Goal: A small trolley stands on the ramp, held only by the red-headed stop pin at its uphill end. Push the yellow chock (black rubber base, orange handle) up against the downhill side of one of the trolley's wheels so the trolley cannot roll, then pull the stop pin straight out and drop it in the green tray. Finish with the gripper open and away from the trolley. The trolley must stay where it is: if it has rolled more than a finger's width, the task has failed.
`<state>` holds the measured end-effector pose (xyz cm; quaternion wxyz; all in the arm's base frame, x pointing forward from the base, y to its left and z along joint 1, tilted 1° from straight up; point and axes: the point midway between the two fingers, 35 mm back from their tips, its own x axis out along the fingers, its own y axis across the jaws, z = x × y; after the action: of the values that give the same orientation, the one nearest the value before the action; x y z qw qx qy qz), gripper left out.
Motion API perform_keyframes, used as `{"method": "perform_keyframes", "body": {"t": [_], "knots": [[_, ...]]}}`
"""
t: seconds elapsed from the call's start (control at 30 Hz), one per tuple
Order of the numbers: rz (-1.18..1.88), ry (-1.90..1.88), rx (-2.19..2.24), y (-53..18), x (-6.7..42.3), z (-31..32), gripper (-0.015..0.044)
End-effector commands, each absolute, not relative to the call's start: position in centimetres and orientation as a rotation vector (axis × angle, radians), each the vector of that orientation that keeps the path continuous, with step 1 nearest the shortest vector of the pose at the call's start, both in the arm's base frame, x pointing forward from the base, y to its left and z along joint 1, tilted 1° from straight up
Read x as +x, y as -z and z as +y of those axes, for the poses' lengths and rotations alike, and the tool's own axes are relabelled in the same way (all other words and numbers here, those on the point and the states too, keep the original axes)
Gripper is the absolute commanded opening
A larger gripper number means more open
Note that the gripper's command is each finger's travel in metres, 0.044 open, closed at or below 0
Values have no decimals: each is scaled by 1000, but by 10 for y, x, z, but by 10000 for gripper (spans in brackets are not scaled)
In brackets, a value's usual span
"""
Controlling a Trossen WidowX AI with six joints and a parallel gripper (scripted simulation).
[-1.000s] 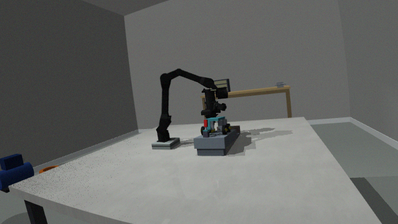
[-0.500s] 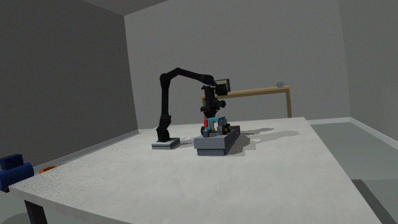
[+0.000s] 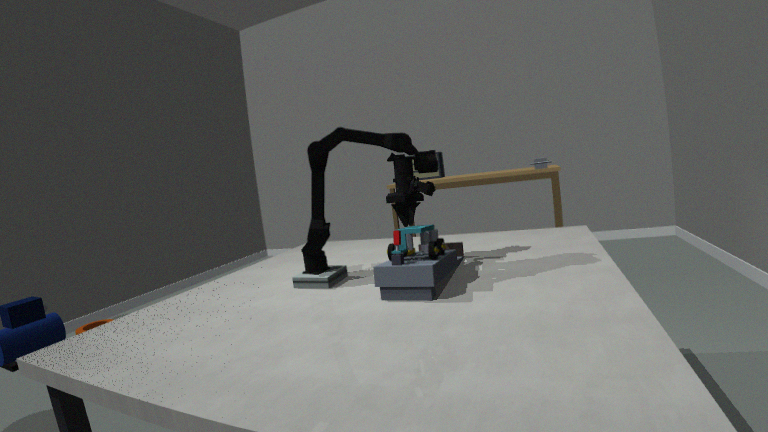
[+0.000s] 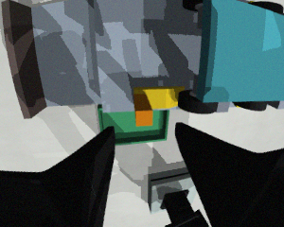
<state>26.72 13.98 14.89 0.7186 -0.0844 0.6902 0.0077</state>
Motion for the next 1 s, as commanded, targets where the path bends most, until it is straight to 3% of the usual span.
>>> {"method": "perform_keyframes", "body": {"t": [0.0, 0.13, 0.97], "knots": [[1528, -16, -188, -148, 267, 140, 295], [1507, -90, -250, -152, 272, 140, 190], [1384, -460, -817, -186, 320, 61, 190]]}}
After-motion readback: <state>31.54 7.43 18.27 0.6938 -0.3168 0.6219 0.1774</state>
